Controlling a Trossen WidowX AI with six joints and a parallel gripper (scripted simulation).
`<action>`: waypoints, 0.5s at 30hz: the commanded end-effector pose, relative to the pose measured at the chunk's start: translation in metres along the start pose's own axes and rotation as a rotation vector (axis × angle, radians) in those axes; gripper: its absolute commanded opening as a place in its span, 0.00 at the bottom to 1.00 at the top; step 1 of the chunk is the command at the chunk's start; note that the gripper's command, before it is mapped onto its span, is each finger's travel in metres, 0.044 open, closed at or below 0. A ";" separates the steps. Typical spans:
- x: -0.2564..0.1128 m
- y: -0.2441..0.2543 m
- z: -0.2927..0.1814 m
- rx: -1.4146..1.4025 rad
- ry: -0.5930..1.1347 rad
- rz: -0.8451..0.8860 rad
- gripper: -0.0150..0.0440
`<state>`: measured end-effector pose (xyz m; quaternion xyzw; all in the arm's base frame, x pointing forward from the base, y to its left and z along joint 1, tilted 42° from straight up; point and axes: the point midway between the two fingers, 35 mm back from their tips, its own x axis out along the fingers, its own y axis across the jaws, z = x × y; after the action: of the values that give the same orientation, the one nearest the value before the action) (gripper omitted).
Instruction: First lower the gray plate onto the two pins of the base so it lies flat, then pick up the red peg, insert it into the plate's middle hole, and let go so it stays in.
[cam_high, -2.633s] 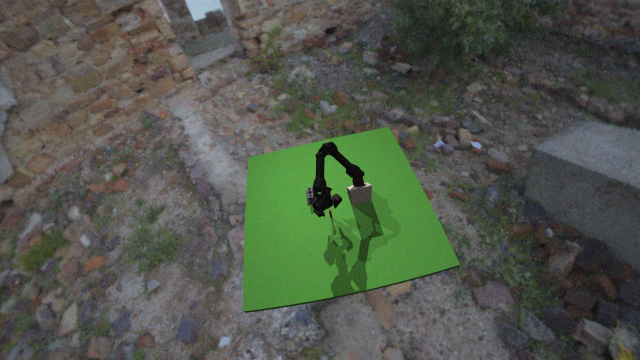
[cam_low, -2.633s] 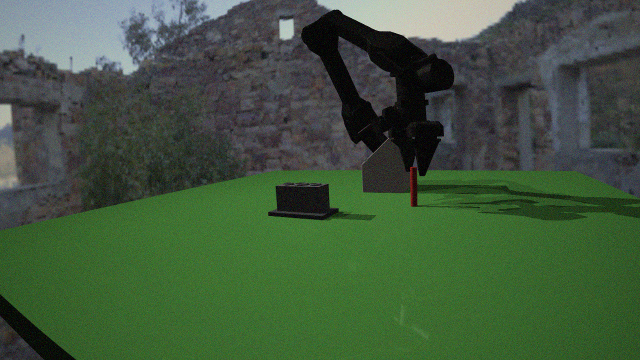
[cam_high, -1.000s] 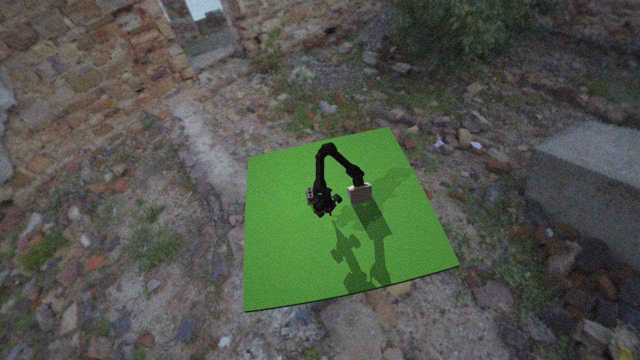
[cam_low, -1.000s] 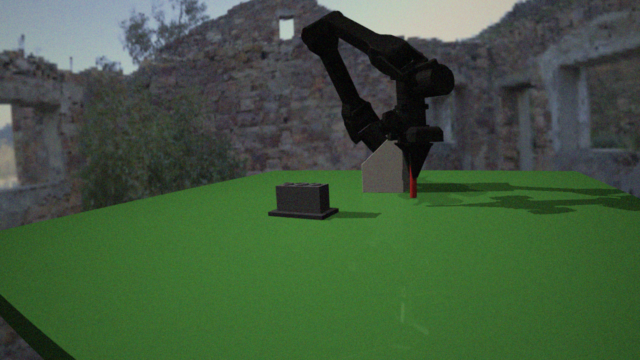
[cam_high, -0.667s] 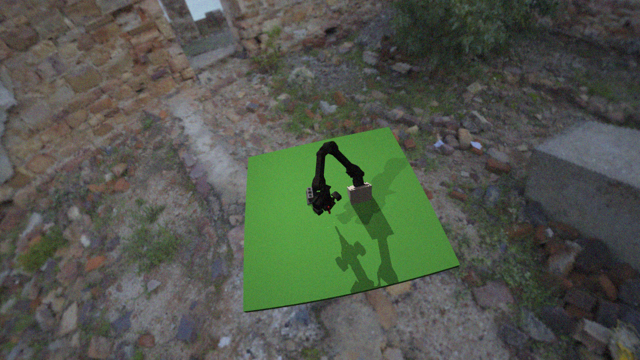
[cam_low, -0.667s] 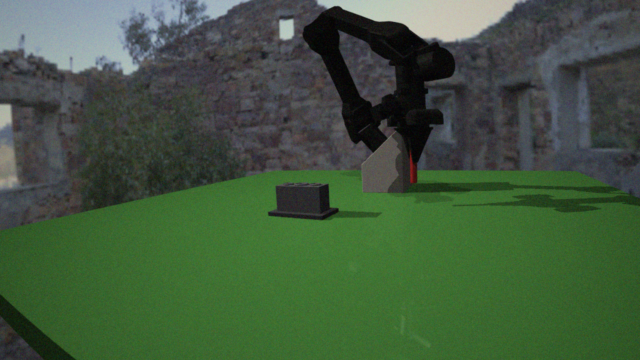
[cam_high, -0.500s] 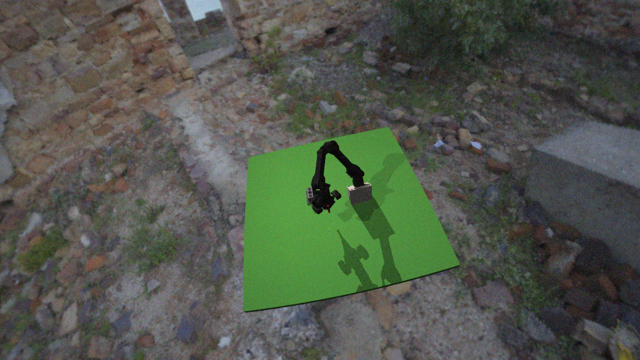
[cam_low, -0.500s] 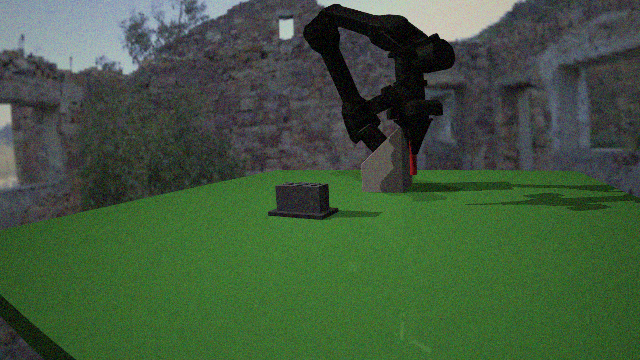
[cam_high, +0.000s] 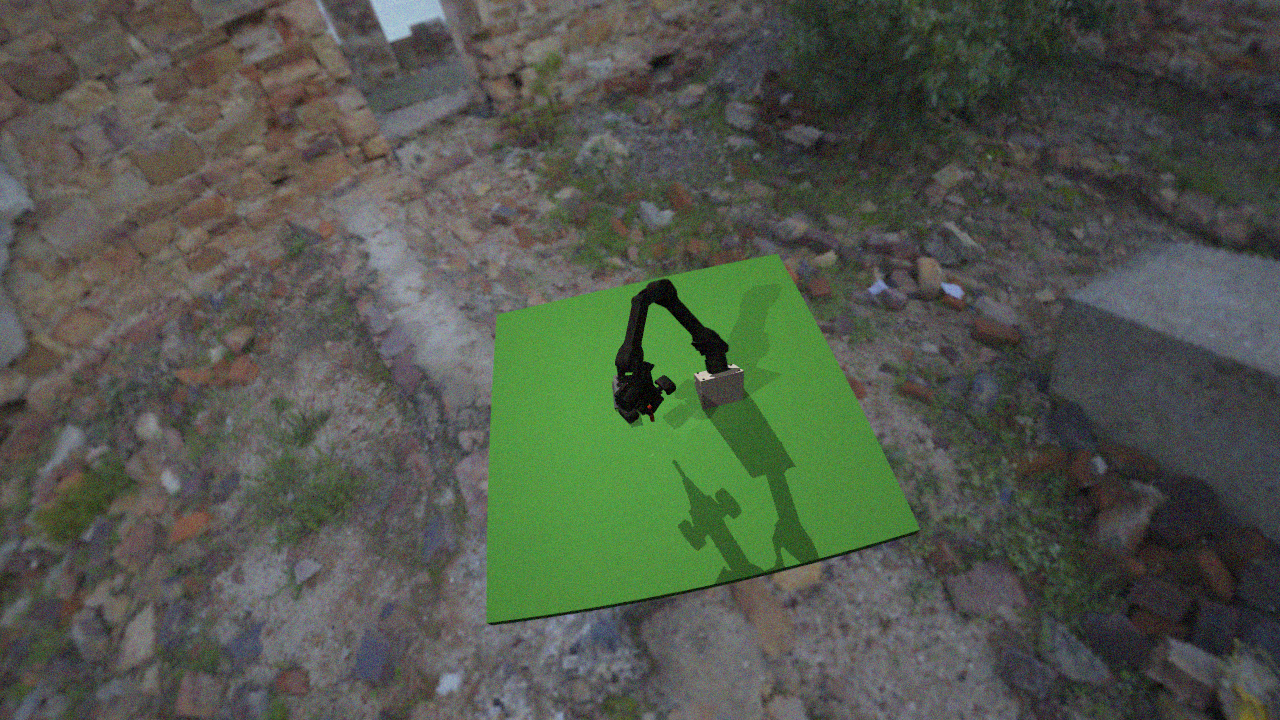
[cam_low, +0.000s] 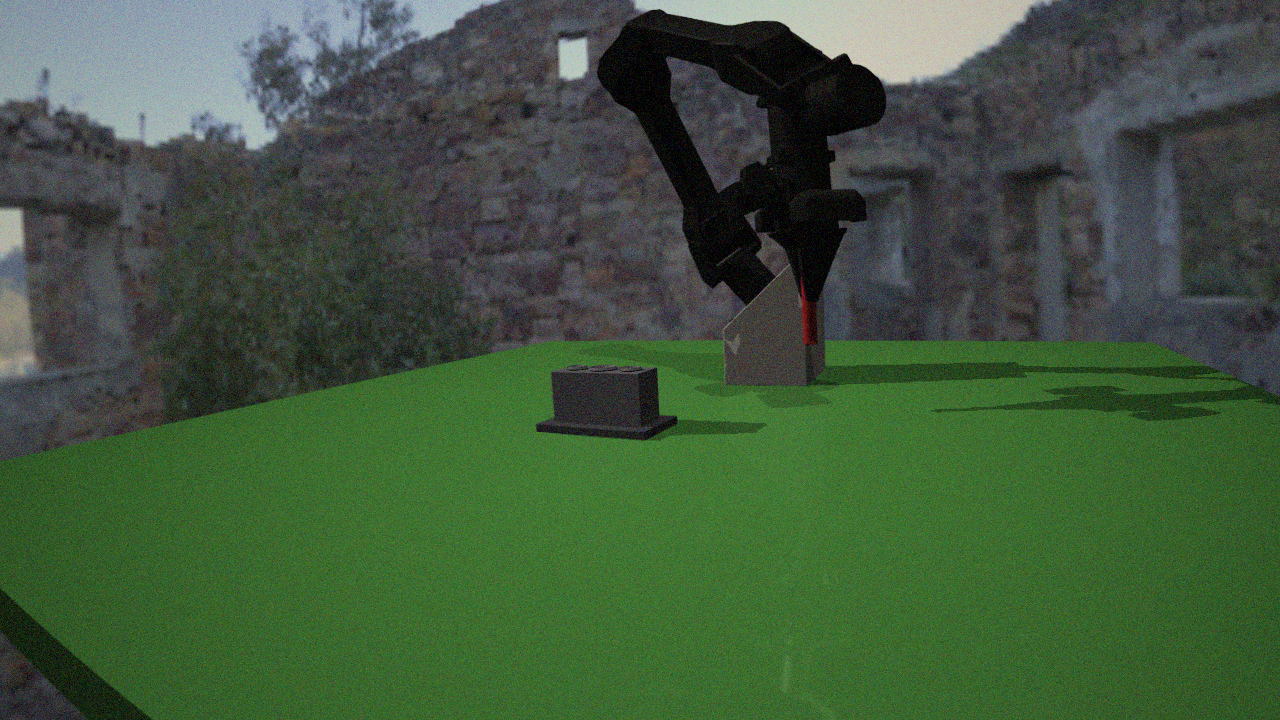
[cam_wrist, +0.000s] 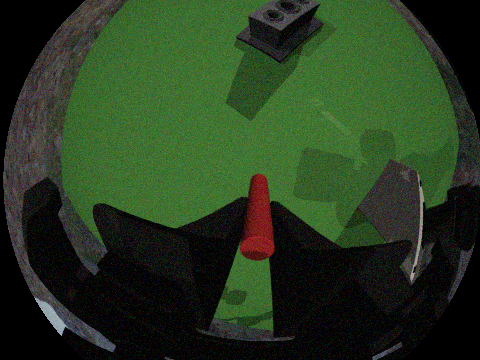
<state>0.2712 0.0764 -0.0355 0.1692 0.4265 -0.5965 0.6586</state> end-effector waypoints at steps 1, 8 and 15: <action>-0.001 0.004 0.010 0.003 0.002 0.005 0.25; -0.002 0.008 0.027 0.008 0.011 0.009 0.25; -0.004 0.011 0.047 0.007 0.013 0.012 0.25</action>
<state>0.2930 0.0522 -0.0142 0.1767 0.4293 -0.5936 0.6573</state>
